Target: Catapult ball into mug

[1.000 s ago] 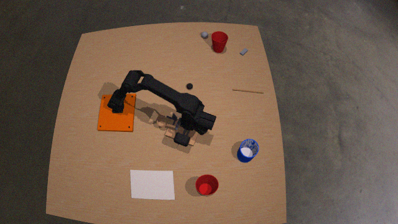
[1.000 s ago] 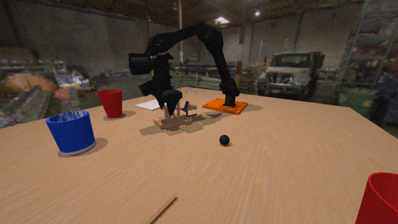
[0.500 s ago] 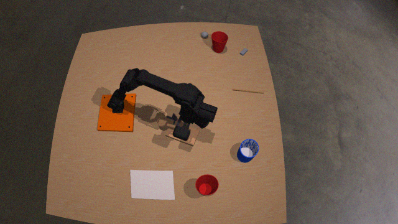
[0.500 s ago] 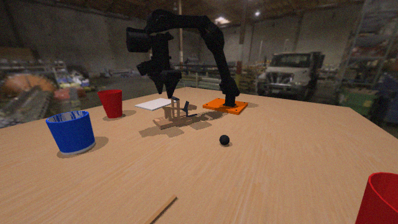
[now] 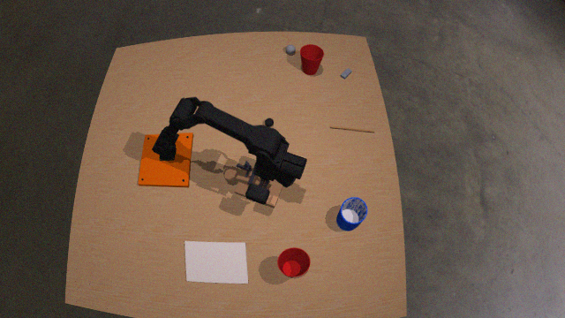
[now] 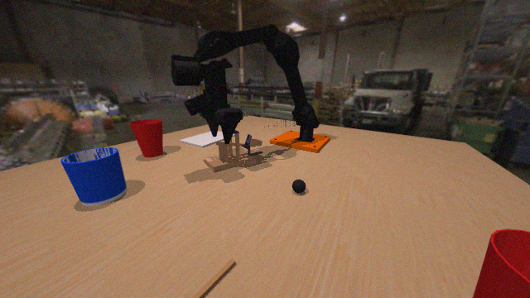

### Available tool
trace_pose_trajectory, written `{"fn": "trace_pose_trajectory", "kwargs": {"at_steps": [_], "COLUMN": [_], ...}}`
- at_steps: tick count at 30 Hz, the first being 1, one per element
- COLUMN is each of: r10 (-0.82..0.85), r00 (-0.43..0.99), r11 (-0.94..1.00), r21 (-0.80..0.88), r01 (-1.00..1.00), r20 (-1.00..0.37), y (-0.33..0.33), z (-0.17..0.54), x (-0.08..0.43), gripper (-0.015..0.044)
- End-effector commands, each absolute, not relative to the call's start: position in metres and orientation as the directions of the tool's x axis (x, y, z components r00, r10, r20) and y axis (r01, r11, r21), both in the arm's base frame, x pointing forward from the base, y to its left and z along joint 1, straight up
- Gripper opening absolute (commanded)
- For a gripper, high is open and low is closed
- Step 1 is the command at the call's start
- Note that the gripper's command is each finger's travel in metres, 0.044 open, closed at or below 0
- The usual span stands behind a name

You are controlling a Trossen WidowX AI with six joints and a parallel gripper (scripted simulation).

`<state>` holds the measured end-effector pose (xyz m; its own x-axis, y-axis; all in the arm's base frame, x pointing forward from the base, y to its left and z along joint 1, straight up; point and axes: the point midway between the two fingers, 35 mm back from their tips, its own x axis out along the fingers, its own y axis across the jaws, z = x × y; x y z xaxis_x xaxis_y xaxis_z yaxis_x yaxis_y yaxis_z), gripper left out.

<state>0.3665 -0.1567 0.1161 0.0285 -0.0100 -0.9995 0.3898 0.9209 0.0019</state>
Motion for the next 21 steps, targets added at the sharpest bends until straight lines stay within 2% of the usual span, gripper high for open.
{"fn": "trace_pose_trajectory", "kwargs": {"at_steps": [1,21], "r10": [-0.016,-0.016], "r00": [0.037,0.038], "r11": [0.919,0.919], "r21": [0.0,0.0], "r01": [0.394,0.394], "r20": [-0.999,-0.999], "y": [-0.157,-0.158], "z": [0.114,0.081], "x": [0.367,0.369], "gripper": [0.044,0.044]}}
